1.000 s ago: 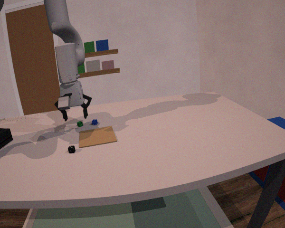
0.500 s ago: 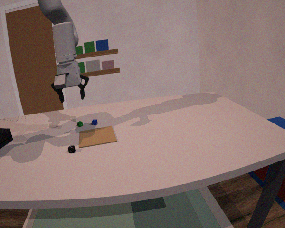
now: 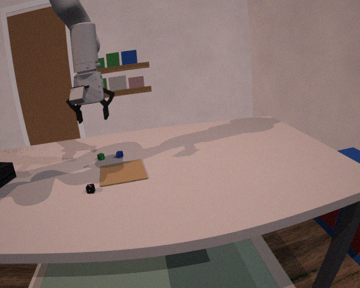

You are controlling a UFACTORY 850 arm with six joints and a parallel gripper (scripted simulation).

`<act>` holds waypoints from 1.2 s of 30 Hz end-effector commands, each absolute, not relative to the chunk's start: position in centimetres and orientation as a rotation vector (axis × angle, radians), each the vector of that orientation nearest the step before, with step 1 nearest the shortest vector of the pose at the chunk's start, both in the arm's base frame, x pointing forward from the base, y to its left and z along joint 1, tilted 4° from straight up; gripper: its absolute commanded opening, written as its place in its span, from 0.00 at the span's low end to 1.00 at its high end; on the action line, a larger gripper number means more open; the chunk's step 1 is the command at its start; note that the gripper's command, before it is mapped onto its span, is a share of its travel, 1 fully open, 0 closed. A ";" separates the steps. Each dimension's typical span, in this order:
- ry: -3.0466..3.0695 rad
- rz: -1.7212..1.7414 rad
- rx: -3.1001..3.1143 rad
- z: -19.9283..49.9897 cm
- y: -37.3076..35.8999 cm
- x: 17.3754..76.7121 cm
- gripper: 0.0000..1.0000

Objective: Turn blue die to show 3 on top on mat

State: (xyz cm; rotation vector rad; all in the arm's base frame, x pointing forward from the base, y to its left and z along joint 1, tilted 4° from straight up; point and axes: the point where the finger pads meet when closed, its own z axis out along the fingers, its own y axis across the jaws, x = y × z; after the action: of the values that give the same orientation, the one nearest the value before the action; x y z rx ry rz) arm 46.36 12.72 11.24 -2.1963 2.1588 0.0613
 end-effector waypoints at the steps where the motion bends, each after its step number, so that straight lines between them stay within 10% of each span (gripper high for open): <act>1: 2.285 0.063 -2.068 11.0 14.1 50.2 1.00; 36: 2.457 0.070 -1.867 10.6 15.2 53.1 1.00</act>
State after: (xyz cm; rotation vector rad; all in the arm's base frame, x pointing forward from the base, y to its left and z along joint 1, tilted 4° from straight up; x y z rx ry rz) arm 53.05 15.13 10.54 -1.9182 2.4176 0.0702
